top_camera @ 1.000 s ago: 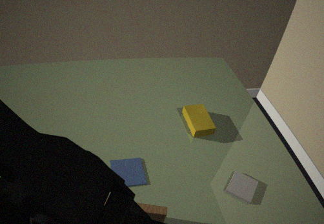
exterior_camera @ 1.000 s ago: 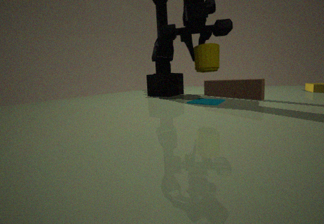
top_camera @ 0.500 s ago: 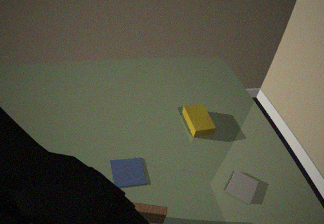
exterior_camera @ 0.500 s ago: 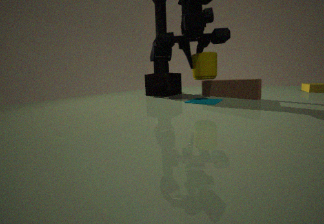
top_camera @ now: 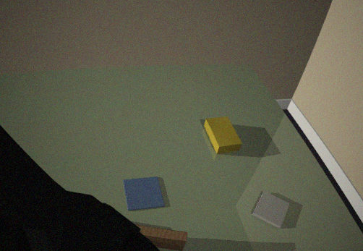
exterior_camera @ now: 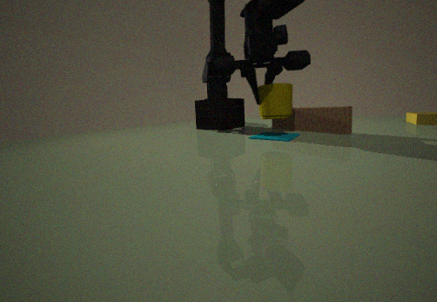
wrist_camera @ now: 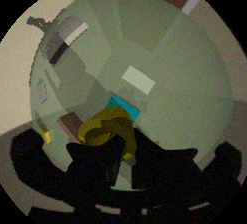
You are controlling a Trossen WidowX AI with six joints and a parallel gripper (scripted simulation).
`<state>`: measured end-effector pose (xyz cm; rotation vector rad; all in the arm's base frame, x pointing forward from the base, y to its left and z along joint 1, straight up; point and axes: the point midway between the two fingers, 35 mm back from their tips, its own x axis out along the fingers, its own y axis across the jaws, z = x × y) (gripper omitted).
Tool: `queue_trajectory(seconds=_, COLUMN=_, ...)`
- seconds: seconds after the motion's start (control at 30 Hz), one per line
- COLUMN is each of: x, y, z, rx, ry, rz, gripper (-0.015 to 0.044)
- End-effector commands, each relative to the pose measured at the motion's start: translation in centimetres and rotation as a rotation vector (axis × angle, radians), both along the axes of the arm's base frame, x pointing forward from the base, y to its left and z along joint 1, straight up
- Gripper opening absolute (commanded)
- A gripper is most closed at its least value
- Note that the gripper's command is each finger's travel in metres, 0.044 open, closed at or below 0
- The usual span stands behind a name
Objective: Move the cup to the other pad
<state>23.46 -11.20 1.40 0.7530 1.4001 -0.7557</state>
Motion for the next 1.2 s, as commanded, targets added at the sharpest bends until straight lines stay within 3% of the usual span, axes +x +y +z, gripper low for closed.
queue_trajectory(seconds=0.0, x=-0.2, y=0.1, z=-0.9, rx=0.005, ry=0.008, rz=0.004, gripper=0.0)
queue_trajectory(seconds=0.53, x=-0.4, y=0.0, z=-3.3, rx=0.005, ry=0.008, rz=0.004, gripper=0.0)
queue_trajectory(seconds=1.07, x=-0.2, y=-0.1, z=-3.0, rx=0.001, ry=0.003, rz=0.0, gripper=0.0)
queue_trajectory(seconds=1.17, x=-0.2, y=-0.1, z=-3.0, rx=0.001, ry=0.003, rz=0.0, gripper=0.0079)
